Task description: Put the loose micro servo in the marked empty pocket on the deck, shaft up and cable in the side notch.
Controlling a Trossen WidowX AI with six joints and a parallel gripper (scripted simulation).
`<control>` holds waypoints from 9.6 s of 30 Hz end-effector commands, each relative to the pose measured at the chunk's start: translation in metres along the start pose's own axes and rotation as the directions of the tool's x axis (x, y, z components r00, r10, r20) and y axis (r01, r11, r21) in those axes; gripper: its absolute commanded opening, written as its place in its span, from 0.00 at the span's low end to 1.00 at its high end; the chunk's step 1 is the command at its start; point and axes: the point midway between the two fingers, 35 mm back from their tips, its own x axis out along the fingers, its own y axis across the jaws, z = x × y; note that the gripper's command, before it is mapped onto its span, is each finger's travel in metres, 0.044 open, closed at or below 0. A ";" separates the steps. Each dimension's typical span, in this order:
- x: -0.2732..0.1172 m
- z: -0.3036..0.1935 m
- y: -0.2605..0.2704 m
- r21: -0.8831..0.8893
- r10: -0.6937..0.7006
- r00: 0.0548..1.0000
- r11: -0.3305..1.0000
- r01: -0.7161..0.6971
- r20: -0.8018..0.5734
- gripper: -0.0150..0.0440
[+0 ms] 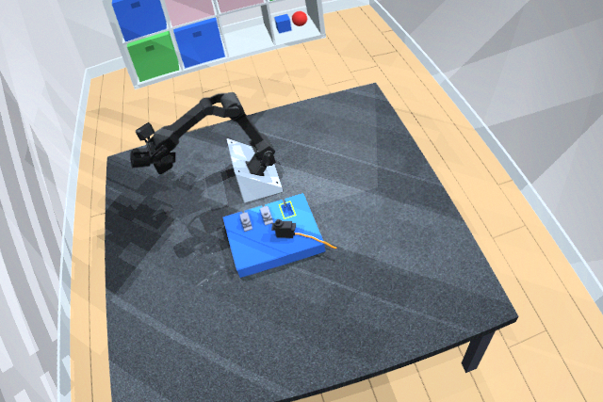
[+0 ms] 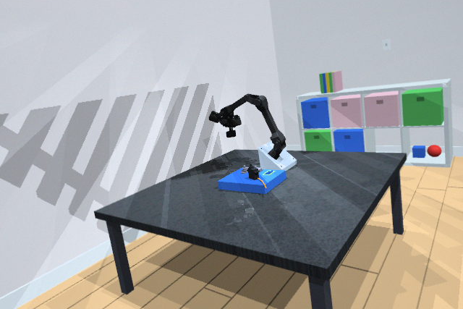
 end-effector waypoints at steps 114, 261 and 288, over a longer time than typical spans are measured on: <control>-0.407 0.238 -0.313 -0.646 -0.953 0.299 -0.204 -0.736 -0.040 0.82; -0.307 0.296 -0.261 0.951 -0.951 0.305 -0.128 -0.283 -0.038 0.25; -0.301 0.295 -0.281 0.951 -0.952 0.305 -0.127 -0.282 -0.037 0.25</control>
